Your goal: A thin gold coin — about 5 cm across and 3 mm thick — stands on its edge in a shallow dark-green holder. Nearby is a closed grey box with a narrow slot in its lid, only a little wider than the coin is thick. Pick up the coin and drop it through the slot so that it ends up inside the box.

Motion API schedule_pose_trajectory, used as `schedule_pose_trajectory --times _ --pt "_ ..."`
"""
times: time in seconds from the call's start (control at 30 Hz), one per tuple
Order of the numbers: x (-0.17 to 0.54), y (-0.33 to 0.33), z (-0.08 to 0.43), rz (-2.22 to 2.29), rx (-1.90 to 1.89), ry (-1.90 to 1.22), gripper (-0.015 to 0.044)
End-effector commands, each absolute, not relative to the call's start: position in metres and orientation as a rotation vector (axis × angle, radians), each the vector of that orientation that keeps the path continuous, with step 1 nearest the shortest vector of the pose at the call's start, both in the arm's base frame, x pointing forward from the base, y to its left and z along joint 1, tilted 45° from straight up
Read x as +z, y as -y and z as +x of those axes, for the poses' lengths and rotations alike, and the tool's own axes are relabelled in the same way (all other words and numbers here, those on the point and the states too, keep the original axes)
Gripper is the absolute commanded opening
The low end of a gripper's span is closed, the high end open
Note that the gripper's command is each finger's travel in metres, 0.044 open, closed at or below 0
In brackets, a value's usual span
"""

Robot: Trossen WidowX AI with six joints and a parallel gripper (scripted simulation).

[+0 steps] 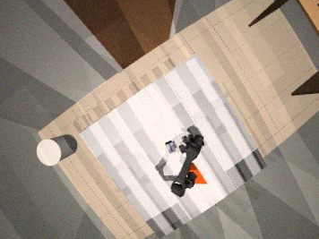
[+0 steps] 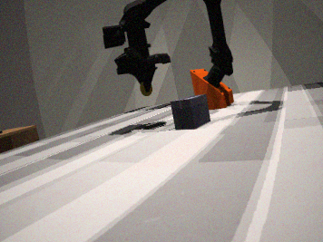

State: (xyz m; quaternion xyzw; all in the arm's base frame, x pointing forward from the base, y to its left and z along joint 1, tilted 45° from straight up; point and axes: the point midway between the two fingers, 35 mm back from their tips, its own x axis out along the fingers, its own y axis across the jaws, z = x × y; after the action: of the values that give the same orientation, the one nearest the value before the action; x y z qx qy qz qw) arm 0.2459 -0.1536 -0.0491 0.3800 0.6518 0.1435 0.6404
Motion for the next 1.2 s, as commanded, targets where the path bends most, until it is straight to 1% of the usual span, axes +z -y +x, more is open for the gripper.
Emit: schedule_pose_trajectory --times 0.0,1.17 --pt "-0.053 0.157 0.244 0.811 0.380 -1.474 0.0000" --pt "0.000 0.111 0.278 0.804 0.374 -1.472 0.0000"
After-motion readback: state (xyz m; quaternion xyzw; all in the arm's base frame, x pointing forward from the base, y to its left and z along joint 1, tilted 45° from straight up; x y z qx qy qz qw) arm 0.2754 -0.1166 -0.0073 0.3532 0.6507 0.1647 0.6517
